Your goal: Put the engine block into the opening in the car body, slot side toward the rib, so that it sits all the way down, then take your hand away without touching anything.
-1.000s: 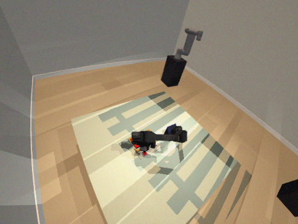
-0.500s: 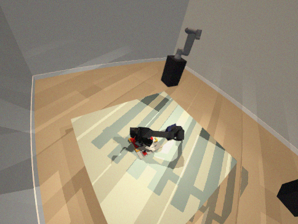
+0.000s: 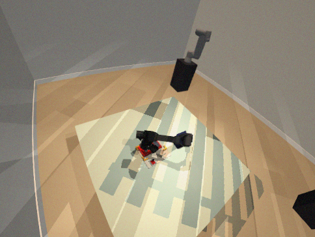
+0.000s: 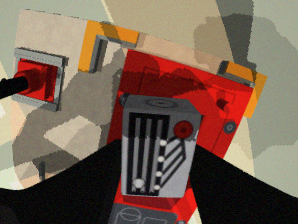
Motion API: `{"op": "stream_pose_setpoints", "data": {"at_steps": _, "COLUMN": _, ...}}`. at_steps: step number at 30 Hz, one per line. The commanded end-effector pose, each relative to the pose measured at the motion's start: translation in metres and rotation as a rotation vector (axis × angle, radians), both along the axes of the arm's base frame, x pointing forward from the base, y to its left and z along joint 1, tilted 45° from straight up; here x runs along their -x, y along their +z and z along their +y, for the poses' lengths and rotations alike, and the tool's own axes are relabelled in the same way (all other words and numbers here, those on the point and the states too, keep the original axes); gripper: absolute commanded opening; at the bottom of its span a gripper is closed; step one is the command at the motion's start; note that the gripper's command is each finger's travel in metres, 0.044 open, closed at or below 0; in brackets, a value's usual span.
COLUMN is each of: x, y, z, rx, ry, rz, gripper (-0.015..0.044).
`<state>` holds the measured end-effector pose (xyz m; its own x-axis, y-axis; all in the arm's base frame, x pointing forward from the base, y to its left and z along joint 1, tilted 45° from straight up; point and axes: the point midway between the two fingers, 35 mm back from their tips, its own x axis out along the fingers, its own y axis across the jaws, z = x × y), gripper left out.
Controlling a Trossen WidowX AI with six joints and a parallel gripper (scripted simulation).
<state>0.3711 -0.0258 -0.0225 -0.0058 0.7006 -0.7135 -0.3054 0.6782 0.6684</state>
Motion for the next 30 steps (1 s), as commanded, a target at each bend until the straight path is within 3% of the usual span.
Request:
{"op": "stream_pose_setpoints", "data": {"at_steps": 1, "x": 0.006, "y": -0.013, "z": -0.006, "rx": 0.001, "ry": -0.063, "rz": 0.067, "gripper": 0.0000}}
{"op": "stream_pose_setpoints", "data": {"at_steps": 7, "x": 0.011, "y": -0.025, "z": -0.010, "rx": 0.001, "ry": -0.130, "rz": 0.133, "gripper": 0.0000}}
{"op": "stream_pose_setpoints", "data": {"at_steps": 13, "x": 0.010, "y": -0.024, "z": -0.010, "rx": 0.001, "ry": -0.156, "rz": 0.159, "gripper": 0.0157}}
{"op": "stream_pose_setpoints", "data": {"at_steps": 30, "x": 0.011, "y": -0.024, "z": -0.010, "rx": 0.001, "ry": -0.126, "rz": 0.130, "gripper": 0.0159}}
